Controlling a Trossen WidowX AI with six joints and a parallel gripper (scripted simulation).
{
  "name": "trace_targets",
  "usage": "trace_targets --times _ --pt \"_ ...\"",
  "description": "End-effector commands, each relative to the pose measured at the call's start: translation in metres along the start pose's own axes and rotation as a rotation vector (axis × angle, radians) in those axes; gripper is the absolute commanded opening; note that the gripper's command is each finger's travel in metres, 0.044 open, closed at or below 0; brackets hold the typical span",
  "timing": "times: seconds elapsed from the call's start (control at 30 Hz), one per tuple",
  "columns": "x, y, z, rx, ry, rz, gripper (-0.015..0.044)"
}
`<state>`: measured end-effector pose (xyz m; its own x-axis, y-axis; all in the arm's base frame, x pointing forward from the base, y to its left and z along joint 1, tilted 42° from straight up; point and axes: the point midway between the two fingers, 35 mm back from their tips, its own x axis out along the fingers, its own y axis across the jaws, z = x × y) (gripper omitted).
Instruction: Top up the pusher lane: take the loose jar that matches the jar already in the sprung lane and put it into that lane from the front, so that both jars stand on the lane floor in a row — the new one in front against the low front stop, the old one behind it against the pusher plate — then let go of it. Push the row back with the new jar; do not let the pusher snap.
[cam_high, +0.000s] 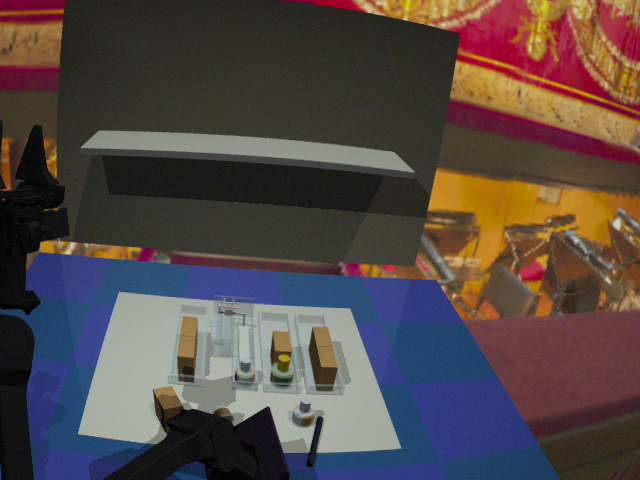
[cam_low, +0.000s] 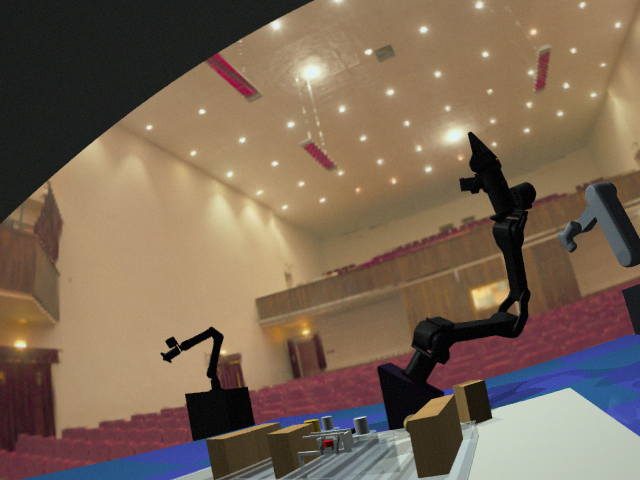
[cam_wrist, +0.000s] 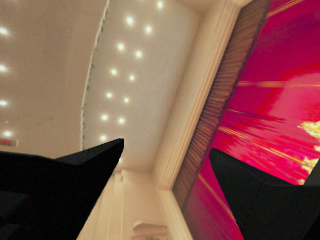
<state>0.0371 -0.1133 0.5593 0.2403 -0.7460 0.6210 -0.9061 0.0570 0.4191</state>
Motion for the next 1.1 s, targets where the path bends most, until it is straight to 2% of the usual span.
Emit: trace_targets --times 0.0,0.03,0.33,0.63,0.87,1.07 --pt "0.001 -0.002 0.001 -0.012 -0.004 -0.007 0.0426" --pt "0.006 -0.01 0.004 -0.049 -0.014 -0.029 0.044" --pt "0.052 -0.138 0.079 -0.663 -0.108 -0.47 0.044" --pt "0.041 -0.256 0.178 -1.154 -0.019 -1.012 0.044" --pt "-0.006 -0.334 0.253 -1.429 0.283 -1.477 0.044" --pt "-0.071 -0.383 0.311 -1.497 0.716 -1.849 0.044"
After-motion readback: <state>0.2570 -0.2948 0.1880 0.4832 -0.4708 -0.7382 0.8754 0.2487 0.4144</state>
